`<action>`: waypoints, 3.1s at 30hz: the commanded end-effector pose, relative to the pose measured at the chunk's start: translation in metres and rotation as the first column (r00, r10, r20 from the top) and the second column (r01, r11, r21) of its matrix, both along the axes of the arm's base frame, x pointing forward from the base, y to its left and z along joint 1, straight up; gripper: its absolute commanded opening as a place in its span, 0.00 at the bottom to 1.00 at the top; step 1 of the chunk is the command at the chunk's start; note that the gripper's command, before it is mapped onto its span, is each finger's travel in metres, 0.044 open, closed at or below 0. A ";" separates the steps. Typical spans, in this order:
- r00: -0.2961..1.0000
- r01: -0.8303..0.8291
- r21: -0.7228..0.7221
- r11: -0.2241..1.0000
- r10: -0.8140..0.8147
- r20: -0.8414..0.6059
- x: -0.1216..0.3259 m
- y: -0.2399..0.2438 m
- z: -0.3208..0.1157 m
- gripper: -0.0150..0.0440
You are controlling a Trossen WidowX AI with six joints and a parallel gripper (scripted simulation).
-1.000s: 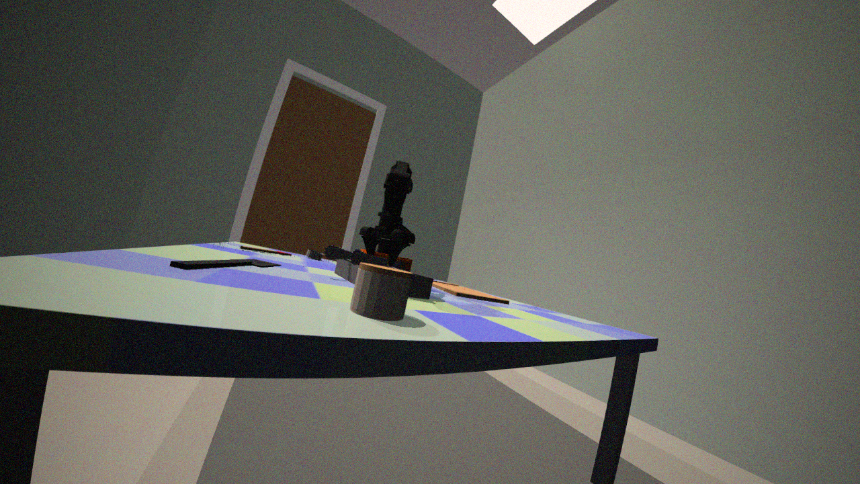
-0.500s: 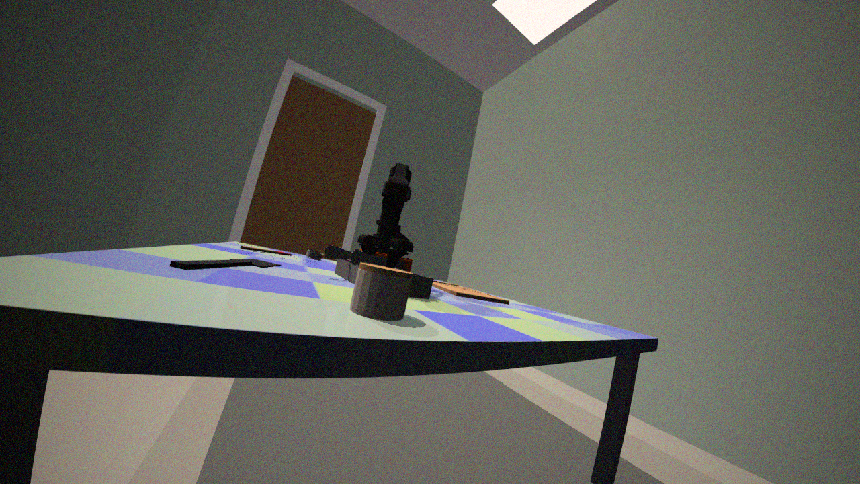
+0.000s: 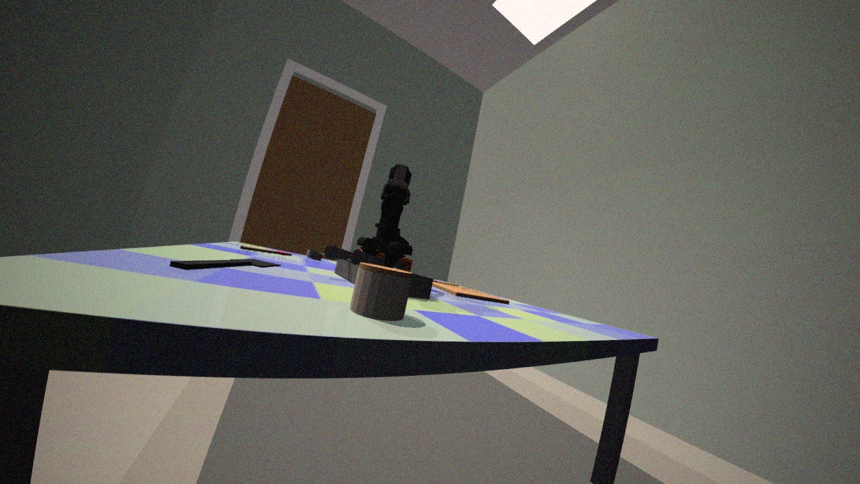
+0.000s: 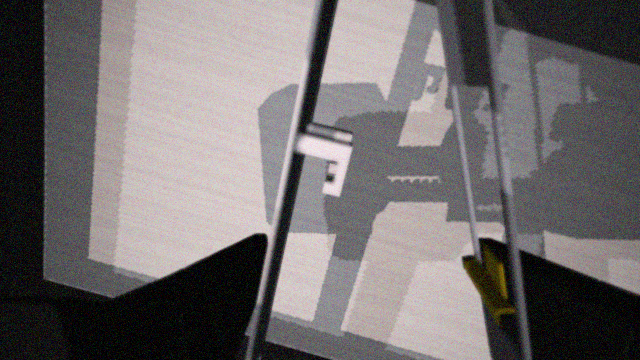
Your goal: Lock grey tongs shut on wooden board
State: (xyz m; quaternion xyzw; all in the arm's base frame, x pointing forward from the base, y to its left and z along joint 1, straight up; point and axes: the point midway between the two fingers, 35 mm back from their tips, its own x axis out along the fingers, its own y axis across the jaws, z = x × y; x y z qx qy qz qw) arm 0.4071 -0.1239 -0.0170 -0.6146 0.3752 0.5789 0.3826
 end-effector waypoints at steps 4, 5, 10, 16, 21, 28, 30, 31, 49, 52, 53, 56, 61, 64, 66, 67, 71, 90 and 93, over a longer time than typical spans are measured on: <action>1.000 0.000 0.000 1.000 0.000 0.000 0.000 0.000 0.000 0.76; 1.000 0.000 0.000 1.000 0.000 0.000 0.000 0.000 0.000 0.75; 1.000 0.000 0.000 1.000 0.000 0.000 0.000 0.000 0.000 0.70; 1.000 0.000 0.000 1.000 0.000 0.000 0.000 0.000 0.000 0.63; 1.000 0.000 0.000 1.000 0.000 0.000 0.000 0.000 0.000 0.57; 1.000 0.000 0.000 1.000 0.000 0.000 0.000 0.000 0.000 0.49; 1.000 0.000 0.000 1.000 0.000 0.000 0.000 0.000 0.000 0.47; 1.000 0.000 0.000 1.000 0.000 0.000 0.000 0.000 0.000 0.46; 1.000 0.000 0.000 1.000 0.000 0.000 0.000 0.000 0.000 0.19; 1.000 0.000 0.000 1.000 0.000 0.000 0.000 0.000 0.000 0.06; 1.000 0.000 0.000 1.000 0.000 0.000 0.000 0.000 0.000 0.01; 1.000 0.000 0.000 1.000 0.000 0.000 0.000 0.000 0.000 0.00; 1.000 -0.002 0.001 1.000 0.002 -0.001 0.002 -0.001 0.039 0.00; 1.000 -0.003 0.003 1.000 0.003 -0.003 -0.002 0.000 0.086 0.00; 1.000 -0.004 0.003 1.000 0.004 -0.004 -0.004 0.001 0.099 0.00; 1.000 -0.004 0.003 1.000 0.004 -0.004 -0.004 0.001 0.099 0.00; 1.000 -0.004 0.003 1.000 0.004 -0.004 -0.004 0.001 0.099 0.00; 0.997 -0.079 0.004 0.997 0.079 -0.005 0.006 0.060 0.097 0.00; 0.995 -0.105 0.005 0.995 0.105 -0.004 0.008 0.081 0.097 0.00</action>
